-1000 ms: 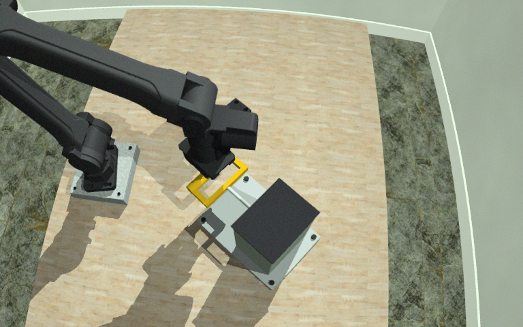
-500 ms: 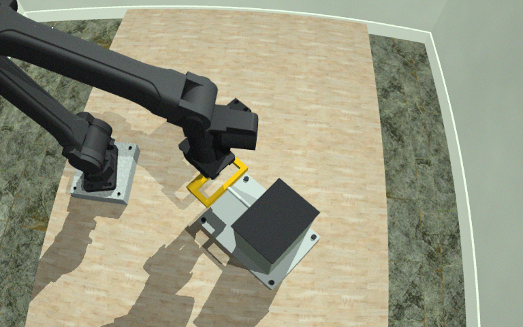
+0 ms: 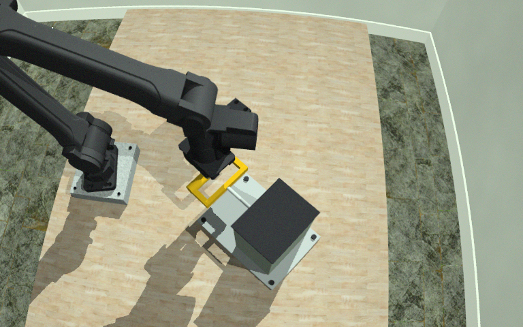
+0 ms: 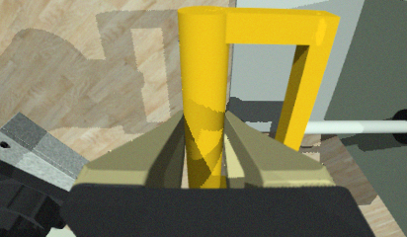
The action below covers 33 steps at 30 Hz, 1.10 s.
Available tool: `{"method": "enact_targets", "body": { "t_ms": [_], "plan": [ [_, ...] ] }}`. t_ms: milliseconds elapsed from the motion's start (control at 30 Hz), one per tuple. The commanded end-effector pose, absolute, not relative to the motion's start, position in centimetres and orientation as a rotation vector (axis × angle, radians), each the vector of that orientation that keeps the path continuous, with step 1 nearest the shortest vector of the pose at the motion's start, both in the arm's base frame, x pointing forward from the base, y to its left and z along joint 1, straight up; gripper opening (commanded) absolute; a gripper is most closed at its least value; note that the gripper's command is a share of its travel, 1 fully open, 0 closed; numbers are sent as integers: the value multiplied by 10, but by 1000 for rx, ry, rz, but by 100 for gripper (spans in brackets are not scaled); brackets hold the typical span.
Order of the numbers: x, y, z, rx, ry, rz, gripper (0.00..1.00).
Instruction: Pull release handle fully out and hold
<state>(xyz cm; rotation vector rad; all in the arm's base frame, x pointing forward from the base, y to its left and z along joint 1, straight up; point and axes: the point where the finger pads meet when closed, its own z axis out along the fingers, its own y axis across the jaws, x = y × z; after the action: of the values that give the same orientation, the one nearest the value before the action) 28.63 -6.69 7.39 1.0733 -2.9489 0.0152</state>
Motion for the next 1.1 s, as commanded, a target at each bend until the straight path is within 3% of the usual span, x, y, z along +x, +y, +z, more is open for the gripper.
{"method": "enact_targets", "body": {
  "t_ms": [0, 1067],
  "plan": [
    [255, -33, 82, 1097, -2896, -117, 0],
    [249, -28, 83, 1102, -2890, -125, 0]
  ]
}}
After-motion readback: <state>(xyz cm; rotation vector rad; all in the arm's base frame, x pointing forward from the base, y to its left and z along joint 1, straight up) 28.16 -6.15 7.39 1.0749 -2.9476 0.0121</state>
